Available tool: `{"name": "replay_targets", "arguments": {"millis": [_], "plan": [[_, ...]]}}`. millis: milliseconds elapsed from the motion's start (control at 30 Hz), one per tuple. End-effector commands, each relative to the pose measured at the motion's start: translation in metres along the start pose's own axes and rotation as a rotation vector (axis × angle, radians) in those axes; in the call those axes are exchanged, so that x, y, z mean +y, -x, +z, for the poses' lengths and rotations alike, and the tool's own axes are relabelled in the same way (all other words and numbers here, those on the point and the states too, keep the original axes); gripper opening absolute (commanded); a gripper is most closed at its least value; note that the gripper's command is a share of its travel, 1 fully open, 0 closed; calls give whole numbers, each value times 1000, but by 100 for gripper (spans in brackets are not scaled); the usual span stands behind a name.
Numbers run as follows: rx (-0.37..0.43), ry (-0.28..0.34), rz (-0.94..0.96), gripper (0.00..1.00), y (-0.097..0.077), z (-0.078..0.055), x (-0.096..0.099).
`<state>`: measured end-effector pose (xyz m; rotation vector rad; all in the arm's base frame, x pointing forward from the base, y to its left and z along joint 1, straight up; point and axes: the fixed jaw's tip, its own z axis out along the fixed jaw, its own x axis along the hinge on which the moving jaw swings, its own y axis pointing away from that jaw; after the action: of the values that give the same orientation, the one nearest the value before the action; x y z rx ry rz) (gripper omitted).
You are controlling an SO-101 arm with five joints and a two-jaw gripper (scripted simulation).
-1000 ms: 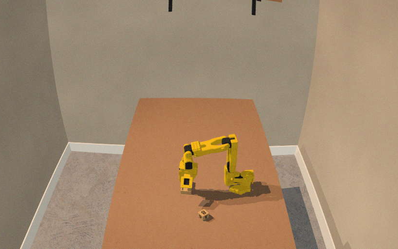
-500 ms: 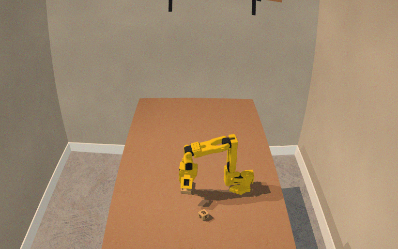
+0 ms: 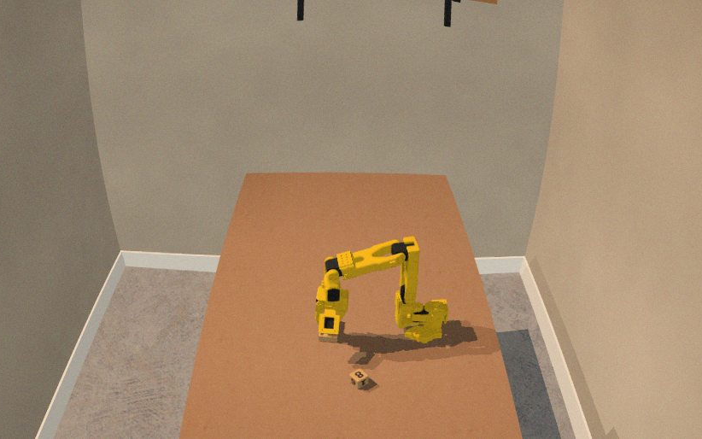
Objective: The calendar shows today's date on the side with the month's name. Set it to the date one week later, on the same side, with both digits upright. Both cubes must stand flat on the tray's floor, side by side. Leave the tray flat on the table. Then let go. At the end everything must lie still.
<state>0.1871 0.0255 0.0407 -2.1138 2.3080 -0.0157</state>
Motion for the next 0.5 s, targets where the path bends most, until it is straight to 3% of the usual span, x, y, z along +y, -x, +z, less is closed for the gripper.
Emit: {"name": "replay_targets", "arguments": {"millis": [0,467], "plan": [[-7,-26,-1,0,-1,-2,-3],[-7,-26,-1,0,-1,3,-3]]}}
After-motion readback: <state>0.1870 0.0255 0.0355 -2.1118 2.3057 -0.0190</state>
